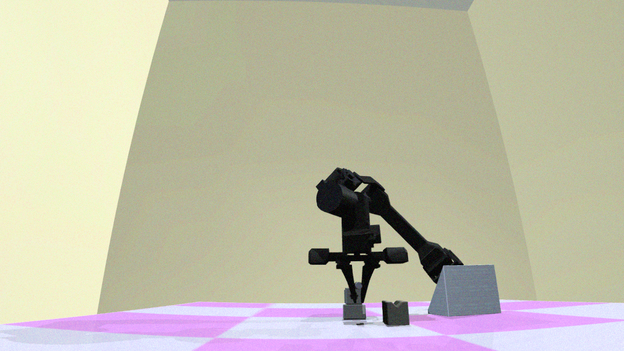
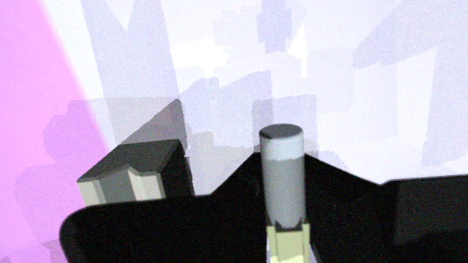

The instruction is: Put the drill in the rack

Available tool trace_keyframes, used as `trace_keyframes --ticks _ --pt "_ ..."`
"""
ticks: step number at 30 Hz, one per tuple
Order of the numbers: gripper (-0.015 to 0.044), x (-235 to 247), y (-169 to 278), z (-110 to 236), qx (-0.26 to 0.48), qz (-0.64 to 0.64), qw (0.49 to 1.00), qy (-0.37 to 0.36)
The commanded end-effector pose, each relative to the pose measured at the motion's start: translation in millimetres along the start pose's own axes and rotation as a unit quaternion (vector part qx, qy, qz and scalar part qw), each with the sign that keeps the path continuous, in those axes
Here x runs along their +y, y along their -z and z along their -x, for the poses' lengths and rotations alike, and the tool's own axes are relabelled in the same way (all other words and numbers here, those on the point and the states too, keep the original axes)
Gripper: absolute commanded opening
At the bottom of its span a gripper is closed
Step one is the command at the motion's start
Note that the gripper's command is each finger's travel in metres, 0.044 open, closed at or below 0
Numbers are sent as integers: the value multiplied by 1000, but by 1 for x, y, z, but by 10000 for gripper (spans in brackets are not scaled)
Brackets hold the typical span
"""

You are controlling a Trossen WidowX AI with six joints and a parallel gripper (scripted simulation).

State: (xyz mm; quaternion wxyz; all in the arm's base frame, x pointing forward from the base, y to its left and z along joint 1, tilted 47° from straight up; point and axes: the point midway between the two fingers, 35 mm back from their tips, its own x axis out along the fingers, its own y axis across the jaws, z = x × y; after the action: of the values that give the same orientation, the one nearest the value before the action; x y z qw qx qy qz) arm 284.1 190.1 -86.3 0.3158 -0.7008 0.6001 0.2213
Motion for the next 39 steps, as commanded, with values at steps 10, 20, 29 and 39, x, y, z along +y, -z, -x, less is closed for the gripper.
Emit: trace_keyframes --ticks 10,20,29,39 --pt "0 0 0 8 -1 -2 1000 -1" --pt "0 0 1 12 -1 -2 1000 -1" --pt "0 0 1 16 -1 -2 1000 -1" --pt "0 0 1 21 -1 -2 1000 -1"
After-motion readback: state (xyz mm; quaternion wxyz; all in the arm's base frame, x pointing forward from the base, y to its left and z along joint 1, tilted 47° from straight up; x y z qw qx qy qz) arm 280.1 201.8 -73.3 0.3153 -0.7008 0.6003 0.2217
